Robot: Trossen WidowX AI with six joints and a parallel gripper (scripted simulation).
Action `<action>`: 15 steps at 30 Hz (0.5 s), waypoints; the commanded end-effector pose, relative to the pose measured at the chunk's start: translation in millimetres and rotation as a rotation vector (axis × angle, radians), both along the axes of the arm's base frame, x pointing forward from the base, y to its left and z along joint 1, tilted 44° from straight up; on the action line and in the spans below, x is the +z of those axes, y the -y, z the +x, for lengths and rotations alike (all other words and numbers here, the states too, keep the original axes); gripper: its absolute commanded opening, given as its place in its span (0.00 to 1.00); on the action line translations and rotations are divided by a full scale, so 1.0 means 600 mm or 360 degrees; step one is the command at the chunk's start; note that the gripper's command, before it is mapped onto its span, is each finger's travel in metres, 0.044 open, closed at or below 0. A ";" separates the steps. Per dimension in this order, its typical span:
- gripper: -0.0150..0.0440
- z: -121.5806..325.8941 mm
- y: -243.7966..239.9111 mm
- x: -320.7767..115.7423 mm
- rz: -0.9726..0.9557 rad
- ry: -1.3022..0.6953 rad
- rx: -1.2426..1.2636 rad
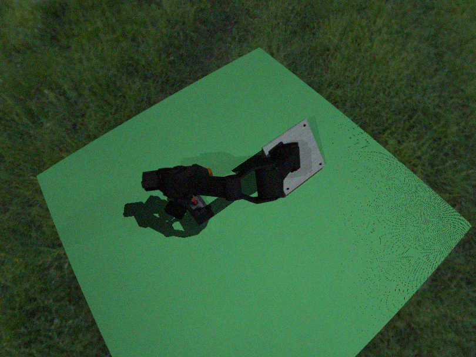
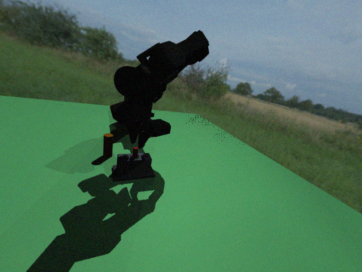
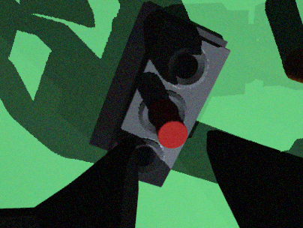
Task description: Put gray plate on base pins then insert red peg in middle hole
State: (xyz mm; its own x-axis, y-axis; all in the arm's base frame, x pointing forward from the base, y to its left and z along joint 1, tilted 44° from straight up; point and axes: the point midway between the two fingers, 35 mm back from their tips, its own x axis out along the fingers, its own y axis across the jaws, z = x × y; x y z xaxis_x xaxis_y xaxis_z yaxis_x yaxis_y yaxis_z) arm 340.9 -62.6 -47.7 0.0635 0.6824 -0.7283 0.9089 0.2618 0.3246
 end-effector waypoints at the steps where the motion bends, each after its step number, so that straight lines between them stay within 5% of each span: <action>1: 0.51 0.000 0.001 0.000 0.0000 0.0000 -0.0001; 15: 0.51 -0.004 0.011 0.013 0.0009 -0.0010 -0.0015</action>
